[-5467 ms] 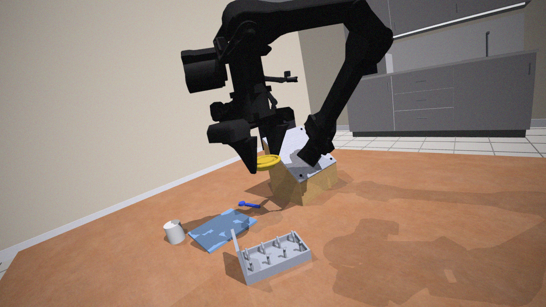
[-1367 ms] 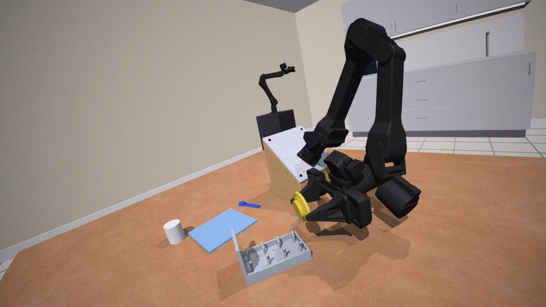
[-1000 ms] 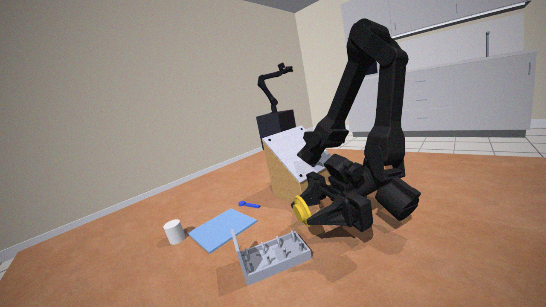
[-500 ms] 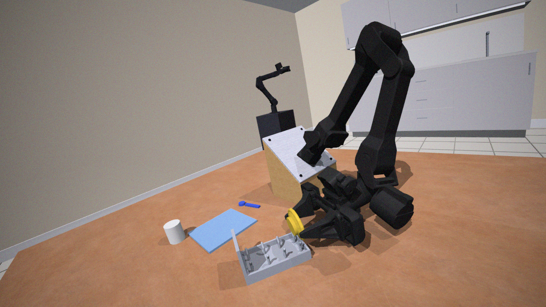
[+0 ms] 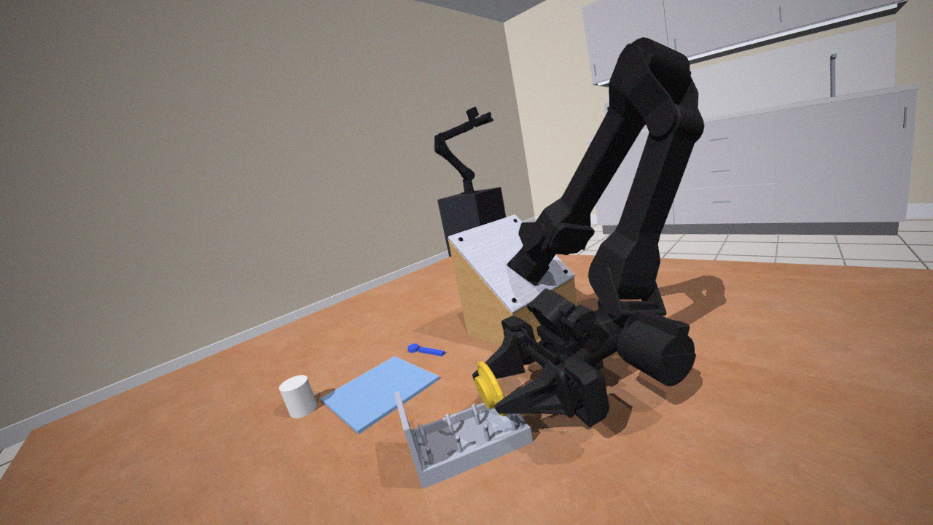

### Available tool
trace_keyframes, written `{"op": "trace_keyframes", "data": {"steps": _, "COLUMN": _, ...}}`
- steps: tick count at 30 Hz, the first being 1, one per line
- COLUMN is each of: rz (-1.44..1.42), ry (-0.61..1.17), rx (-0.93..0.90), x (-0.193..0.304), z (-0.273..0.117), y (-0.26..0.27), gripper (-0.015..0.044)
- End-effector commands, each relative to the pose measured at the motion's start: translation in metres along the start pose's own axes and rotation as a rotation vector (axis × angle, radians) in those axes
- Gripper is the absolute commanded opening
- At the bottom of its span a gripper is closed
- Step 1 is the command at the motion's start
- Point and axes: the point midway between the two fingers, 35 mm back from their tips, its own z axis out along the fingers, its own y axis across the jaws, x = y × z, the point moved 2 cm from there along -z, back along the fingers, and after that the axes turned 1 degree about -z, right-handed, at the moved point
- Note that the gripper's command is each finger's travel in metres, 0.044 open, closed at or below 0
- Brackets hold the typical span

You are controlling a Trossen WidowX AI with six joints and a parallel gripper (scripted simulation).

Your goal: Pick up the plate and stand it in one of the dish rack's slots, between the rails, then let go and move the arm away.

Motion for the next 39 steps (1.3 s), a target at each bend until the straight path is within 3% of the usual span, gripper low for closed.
{"op": "trace_keyframes", "data": {"steps": 1, "rz": -0.006, "ry": -0.003, "rx": 0.004, "x": -0.001, "z": 0.005, "y": -0.004, "gripper": 0.0}}
{"op": "trace_keyframes", "data": {"steps": 21, "rz": -0.014, "ry": 0.006, "rx": 0.007, "x": 0.015, "z": 0.007, "y": -0.006, "gripper": 0.0}}
{"op": "trace_keyframes", "data": {"steps": 36, "rz": -0.009, "ry": 0.007, "rx": 0.004, "x": 0.016, "z": 0.007, "y": -0.005, "gripper": 0.0394}}
{"op": "trace_keyframes", "data": {"steps": 39, "rz": -0.009, "ry": 0.007, "rx": 0.004, "x": 0.016, "z": 0.007, "y": -0.005, "gripper": 0.04}}
